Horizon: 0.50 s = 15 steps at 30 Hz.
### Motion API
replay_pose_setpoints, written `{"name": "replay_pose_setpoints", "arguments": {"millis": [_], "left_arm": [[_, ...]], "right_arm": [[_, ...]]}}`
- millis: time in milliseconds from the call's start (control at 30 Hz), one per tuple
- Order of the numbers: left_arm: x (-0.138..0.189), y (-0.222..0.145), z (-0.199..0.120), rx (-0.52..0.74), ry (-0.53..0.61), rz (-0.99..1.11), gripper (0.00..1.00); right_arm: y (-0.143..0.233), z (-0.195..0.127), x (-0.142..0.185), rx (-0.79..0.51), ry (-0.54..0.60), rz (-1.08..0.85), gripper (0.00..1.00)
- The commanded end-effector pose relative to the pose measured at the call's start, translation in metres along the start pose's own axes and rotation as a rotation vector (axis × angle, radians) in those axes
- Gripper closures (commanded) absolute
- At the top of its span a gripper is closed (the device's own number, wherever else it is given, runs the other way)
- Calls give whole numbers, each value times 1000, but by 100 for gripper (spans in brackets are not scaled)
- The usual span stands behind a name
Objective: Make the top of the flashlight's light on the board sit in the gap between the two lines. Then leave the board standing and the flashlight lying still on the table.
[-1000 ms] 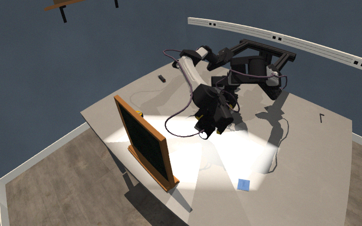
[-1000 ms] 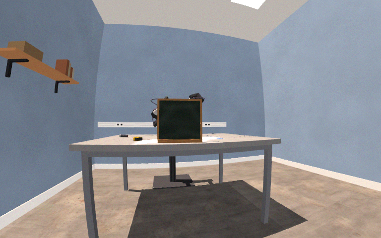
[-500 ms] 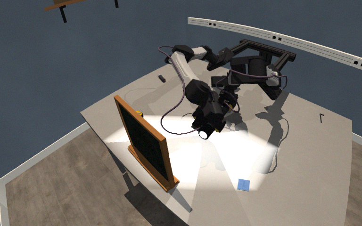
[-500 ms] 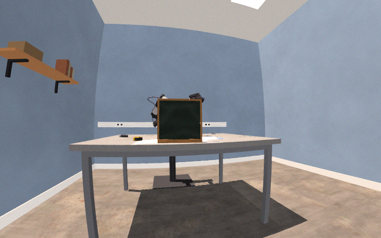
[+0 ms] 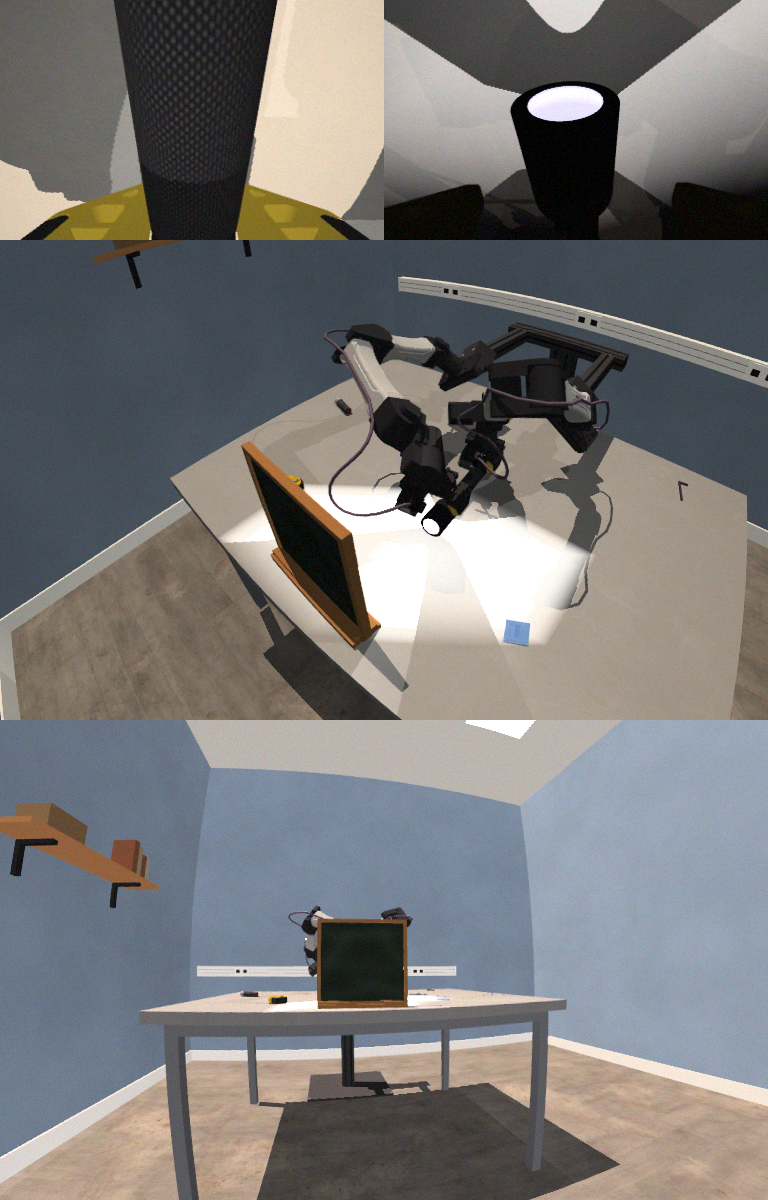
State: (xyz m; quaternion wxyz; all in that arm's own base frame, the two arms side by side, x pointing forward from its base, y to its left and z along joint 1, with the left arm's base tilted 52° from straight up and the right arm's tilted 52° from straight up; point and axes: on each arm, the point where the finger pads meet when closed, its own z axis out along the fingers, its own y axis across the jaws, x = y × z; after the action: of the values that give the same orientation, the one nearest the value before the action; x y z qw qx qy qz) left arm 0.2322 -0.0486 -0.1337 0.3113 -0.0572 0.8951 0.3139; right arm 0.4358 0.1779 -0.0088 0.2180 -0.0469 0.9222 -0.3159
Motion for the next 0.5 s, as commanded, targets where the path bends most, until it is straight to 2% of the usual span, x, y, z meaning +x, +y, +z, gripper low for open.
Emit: {"name": "replay_pose_setpoints", "arguments": {"millis": [0,33,100,133,167,367,467], "left_arm": [[-2,-1,2,-7,-6,15,70],[-2,-1,2,-7,-6,15,70],[-2,-1,2,-7,-6,15,70],[-2,-1,2,-7,-6,15,70],[-2,-1,2,-7,-6,15,70],[-2,-1,2,-7,-6,15,70],[-2,-1,2,-7,-6,15,70]], "right_arm": [[-1,-15,-27,-177,-106,12,0],[17,-19,-11,-151,-89,-26,0],[17,-19,-11,-151,-89,-26,0],[-5,-11,-16,-125,-71,15,0],[-7,-11,-17,-133,-74,15,0],[-4,-25,-24,-286,-180,-34,0],[-13,-22,-18,-287,-173,-31,0]]}}
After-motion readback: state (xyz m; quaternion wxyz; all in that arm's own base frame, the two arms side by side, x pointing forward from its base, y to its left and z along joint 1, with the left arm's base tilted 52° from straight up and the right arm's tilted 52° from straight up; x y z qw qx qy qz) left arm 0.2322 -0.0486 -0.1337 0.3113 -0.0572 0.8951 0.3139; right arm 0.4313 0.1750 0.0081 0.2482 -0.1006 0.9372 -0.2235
